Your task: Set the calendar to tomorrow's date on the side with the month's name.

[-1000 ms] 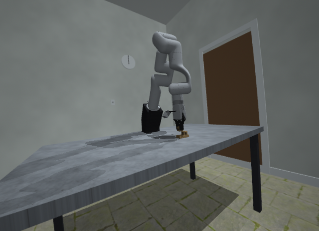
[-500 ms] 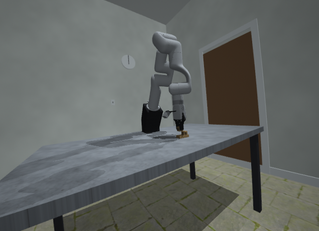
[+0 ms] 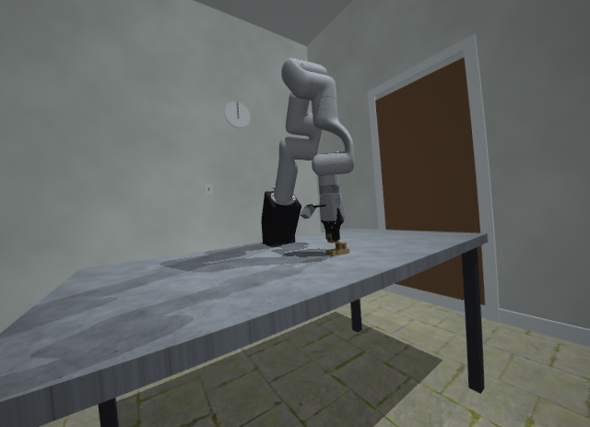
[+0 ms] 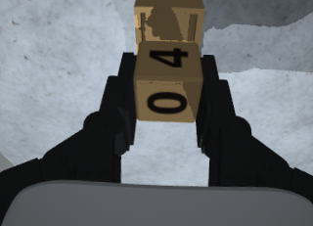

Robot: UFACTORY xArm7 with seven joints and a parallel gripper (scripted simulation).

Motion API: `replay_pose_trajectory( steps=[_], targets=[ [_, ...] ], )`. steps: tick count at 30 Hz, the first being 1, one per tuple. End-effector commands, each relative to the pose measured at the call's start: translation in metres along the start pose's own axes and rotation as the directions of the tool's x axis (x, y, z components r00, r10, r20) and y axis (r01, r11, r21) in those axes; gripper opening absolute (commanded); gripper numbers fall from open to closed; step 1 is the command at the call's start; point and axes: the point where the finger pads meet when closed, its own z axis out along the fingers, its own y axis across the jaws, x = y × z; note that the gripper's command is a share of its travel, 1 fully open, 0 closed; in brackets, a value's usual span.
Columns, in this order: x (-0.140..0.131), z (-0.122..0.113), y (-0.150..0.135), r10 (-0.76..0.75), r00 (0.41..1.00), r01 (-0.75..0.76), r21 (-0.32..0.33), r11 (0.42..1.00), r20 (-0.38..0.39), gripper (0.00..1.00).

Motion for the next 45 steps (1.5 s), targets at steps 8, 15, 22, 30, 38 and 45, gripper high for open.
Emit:
replay_pose_trajectory(
  steps=[8,15,22,30,38,45],
  targets=[
    [0.000,0.000,-0.001,0.000,1.000,0.000,0.001,1.000,0.000,0.29],
    [0.000,0.000,-0.001,0.000,1.000,0.000,0.001,1.000,0.000,0.29],
    [0.000,0.000,-0.001,0.000,1.000,0.000,0.001,1.000,0.000,0.29],
    [0.000,0.003,-0.001,0.000,1.000,0.000,0.001,1.000,0.000,0.29],
    [0.000,0.007,-0.001,0.000,1.000,0.000,0.001,1.000,0.000,0.29],
    [0.000,0.013,-0.001,0.000,1.000,0.000,0.001,1.000,0.000,0.29]
  ],
)
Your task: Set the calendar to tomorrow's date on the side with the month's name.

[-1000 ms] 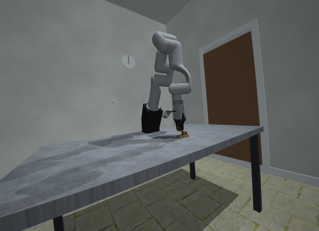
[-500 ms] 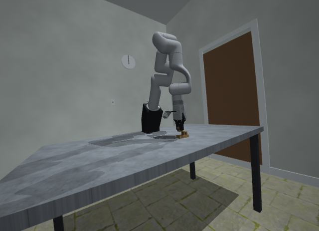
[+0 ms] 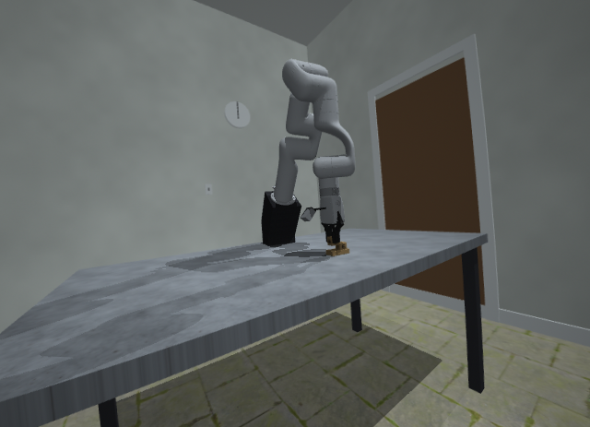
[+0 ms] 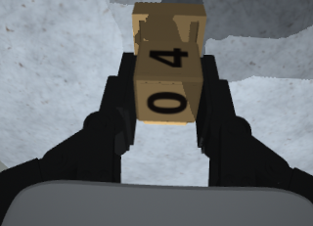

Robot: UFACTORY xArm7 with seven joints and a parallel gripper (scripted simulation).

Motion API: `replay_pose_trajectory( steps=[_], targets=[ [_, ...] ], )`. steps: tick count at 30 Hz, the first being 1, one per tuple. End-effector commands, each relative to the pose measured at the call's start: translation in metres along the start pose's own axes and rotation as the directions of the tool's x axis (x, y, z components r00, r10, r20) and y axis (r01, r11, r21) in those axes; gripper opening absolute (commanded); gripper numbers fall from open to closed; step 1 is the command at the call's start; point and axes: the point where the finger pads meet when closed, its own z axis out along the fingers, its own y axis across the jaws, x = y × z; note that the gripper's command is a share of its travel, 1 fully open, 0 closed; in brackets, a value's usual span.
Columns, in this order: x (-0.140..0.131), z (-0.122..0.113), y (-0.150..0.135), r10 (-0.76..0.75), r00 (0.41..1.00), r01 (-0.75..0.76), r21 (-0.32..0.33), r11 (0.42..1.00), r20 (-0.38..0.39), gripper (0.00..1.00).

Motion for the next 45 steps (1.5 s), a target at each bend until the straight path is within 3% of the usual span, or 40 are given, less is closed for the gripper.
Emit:
replay_pose_trajectory(
  steps=[1,45],
  targets=[
    [0.000,0.004,-0.001,0.000,1.000,0.000,0.001,1.000,0.001,0.29],
    [0.000,0.015,-0.001,0.000,1.000,0.000,0.001,1.000,0.001,0.29]
  ],
)
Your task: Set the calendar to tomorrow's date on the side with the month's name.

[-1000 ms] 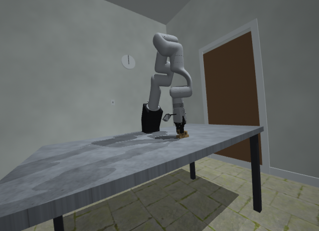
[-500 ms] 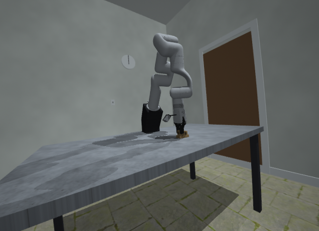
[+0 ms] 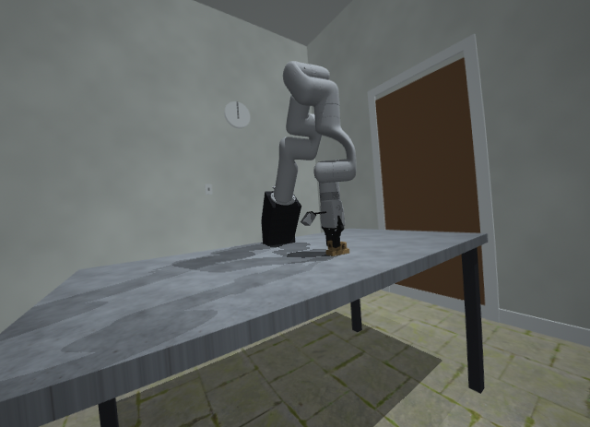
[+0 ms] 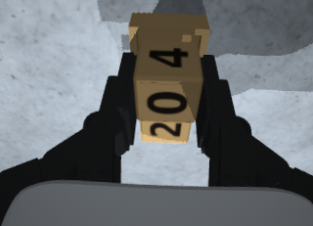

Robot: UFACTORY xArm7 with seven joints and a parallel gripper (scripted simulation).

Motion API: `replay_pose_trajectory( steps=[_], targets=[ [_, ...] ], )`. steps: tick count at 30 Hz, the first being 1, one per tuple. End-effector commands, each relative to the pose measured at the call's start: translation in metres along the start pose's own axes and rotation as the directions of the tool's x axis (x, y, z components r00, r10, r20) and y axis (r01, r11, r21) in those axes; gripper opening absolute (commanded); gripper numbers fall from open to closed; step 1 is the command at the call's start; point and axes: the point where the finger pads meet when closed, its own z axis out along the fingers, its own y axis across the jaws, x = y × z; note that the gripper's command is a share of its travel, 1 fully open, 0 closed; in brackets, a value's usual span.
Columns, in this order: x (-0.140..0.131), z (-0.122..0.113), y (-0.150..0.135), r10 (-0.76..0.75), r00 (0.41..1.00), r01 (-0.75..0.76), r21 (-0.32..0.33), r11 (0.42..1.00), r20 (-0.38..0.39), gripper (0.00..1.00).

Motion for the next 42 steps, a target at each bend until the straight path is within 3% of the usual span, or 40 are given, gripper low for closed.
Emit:
replay_pose_trajectory(
  steps=[1,42],
  targets=[
    [-0.0001,-0.0003,-0.0006,0.000,1.000,0.000,0.001,1.000,0.000,0.29],
    [-0.0001,0.0097,-0.0006,0.000,1.000,0.000,0.001,1.000,0.000,0.29]
  ],
)
